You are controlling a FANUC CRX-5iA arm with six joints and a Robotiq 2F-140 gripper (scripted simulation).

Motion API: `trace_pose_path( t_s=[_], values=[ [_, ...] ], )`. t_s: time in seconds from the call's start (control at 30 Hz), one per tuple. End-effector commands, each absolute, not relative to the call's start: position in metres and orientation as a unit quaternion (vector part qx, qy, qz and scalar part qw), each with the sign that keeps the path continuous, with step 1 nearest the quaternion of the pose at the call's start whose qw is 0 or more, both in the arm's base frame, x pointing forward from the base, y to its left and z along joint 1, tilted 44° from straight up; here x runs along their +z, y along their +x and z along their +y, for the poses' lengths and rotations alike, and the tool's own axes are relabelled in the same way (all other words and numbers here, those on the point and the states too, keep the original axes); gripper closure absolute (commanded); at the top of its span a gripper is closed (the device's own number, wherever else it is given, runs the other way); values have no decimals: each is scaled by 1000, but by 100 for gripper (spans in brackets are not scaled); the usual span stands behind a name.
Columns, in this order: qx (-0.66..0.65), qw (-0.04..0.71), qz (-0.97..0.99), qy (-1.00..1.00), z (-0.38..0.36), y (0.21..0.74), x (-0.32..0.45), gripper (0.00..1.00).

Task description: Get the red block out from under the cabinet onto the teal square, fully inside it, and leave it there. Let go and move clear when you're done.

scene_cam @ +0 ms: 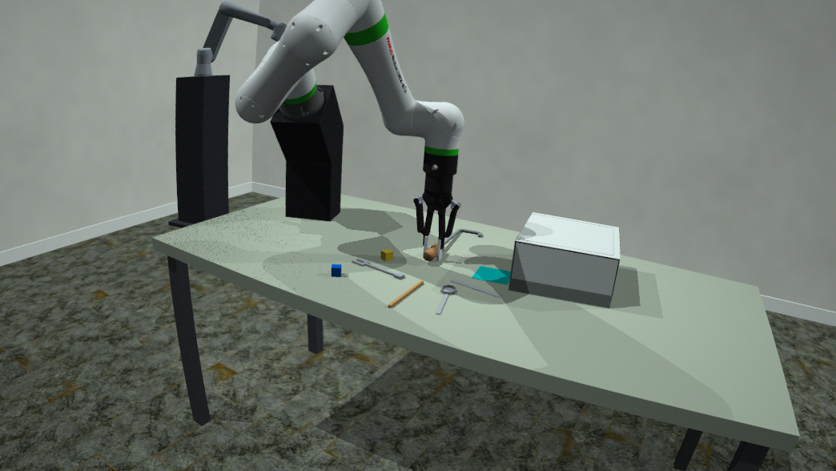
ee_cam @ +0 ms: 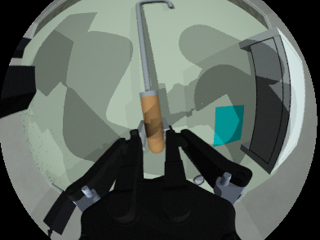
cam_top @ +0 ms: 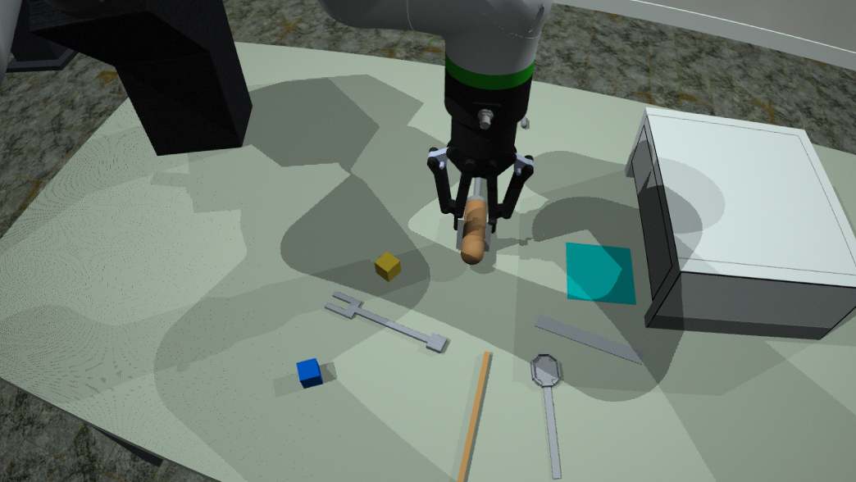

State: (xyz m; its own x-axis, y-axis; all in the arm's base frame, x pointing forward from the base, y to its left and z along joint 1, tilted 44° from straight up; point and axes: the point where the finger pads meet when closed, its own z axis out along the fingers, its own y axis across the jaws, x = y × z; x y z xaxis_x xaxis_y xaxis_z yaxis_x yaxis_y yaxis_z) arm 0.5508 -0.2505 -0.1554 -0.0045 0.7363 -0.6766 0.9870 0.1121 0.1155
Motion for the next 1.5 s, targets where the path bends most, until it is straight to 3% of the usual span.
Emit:
trace_pose_path(
  t_s=[0.0,1.47],
  values=[
    [-186,323,650,662,-246,547,-160,100],
    [19,373,186,909,-197,488,-220,100]
  ],
)
